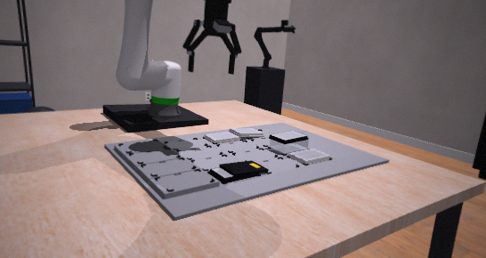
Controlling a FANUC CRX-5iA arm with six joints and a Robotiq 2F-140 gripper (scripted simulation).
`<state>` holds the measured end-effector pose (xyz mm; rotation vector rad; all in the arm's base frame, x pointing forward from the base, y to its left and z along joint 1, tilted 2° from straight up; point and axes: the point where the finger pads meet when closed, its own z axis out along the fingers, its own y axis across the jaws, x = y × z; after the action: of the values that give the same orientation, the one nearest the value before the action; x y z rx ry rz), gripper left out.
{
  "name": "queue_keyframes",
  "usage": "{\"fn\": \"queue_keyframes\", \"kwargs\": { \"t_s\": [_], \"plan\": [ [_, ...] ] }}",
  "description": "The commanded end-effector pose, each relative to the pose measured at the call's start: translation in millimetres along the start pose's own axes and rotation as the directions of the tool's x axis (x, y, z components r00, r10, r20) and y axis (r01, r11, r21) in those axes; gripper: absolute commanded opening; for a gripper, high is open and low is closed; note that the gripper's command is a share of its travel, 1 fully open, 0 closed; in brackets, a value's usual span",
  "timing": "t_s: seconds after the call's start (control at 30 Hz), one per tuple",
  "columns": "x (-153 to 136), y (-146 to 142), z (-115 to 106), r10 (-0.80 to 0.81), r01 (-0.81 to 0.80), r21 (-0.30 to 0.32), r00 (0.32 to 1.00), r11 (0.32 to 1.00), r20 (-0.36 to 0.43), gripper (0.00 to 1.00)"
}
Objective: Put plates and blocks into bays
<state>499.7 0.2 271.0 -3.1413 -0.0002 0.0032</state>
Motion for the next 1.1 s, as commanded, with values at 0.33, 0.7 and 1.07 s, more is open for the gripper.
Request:
{"fn": "queue_keyframes", "kwargs": {
  "t_s": [0.33,0.7,1.07],
  "plan": [
    [0.3,0.2,-1.0,0.0,0.0,0.0,1.0,1.0,-0.002,1.0],
    [9.8,-8.6,17.9,0.166,-0.166,0.005,0.986,0.986,-0.003,0.7],
    [20.9,-20.7,44.9,0.463,-0.463,0.014,0.887,0.886,0.002,0.7]
  ]
}}
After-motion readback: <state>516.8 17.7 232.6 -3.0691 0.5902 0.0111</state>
